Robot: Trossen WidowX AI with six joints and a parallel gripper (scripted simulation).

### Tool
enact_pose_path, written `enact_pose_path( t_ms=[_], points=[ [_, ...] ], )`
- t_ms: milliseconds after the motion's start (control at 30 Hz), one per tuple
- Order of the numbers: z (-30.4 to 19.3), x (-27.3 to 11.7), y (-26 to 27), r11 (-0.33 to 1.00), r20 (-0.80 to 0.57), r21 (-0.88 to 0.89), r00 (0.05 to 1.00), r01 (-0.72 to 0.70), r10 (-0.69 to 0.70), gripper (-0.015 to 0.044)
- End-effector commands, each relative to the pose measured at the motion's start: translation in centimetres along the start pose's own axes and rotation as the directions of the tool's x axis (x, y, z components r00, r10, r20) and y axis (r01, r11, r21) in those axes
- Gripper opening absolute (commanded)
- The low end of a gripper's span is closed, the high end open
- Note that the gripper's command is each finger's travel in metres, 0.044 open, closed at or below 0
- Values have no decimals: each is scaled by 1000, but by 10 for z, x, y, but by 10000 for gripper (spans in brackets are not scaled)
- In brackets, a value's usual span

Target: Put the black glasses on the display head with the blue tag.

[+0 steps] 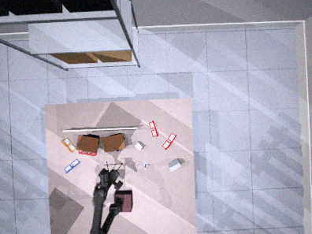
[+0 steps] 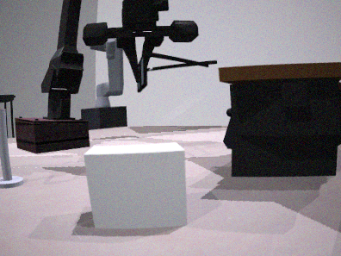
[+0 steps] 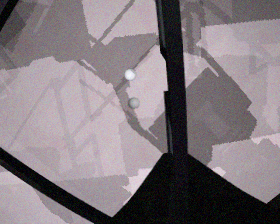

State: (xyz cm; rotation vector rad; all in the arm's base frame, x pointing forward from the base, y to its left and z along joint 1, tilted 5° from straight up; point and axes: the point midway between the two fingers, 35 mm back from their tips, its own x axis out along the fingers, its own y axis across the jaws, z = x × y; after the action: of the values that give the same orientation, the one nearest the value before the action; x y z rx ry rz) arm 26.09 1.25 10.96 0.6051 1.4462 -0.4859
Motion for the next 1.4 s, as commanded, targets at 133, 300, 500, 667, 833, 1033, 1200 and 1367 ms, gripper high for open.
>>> enact_pose_path(
  t_ms=[133, 300, 500, 667, 833, 1033, 1200, 1367],
  points=[
    [27, -2, -20, 1000, 2, -4, 1000, -1, 1, 0],
    [44, -2, -37, 1000, 3, -4, 1000, 2, -2, 0],
    [62, -2, -59, 1000, 4, -4, 1000, 5, -5, 0],
    [76, -2, -80, 1000, 4, -4, 1000, 7, -7, 0],
    [88, -2, -101, 1000, 5, -4, 1000, 8, -8, 0],
    [100, -2, -130, 1000, 5, -4, 1000, 9, -9, 0],
    [108, -2, -154, 1000, 6, -4, 1000, 10, -10, 0],
    [113, -2, -180, 1000, 7, -4, 1000, 9, -9, 0]
  ],
)
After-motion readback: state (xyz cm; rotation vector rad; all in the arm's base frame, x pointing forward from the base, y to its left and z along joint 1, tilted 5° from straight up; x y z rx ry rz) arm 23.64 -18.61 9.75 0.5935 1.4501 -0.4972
